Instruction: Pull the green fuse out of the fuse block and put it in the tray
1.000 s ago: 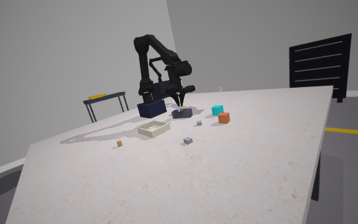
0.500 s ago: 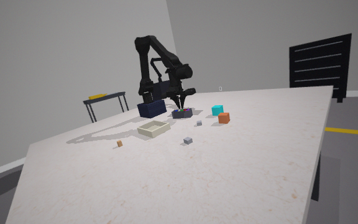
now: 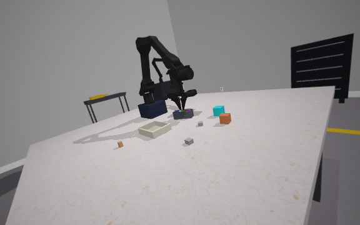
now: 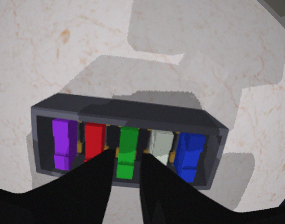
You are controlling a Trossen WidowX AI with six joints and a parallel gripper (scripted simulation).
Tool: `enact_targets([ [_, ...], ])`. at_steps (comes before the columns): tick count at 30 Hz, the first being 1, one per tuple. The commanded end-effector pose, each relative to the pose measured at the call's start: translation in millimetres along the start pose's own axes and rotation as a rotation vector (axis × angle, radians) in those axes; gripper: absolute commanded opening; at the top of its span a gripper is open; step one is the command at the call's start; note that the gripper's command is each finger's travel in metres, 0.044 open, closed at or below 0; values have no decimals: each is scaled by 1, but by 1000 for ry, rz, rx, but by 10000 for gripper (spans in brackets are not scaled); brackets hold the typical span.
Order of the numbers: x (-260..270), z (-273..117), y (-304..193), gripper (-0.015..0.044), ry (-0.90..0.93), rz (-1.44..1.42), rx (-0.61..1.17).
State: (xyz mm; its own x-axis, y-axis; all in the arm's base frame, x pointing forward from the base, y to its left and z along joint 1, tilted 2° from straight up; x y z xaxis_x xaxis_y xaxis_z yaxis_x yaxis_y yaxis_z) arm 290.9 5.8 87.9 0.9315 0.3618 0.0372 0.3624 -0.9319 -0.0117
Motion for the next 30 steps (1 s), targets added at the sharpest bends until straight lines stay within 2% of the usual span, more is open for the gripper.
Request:
enact_targets([
  [1, 0, 1, 0, 65, 3, -3, 3],
  [15, 0, 10, 0, 65, 3, -3, 3],
  [25, 0, 9, 0, 0, 0, 0, 0],
  [30, 0, 9, 0, 0, 0, 0, 0],
])
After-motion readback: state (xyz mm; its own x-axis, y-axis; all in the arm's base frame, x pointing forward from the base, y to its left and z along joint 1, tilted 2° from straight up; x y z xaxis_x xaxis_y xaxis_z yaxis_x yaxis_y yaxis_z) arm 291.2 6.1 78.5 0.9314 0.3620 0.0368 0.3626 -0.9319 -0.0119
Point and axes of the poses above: the point midway between the two fingers, 35 mm back from their tips, its own z axis out along the fingers, its own x axis across the jaws, y = z × x, the point moved 9 cm from there along -z, back along the fingers, and after that the axes turned 2 degrees about -z, right-handed, at the moved point
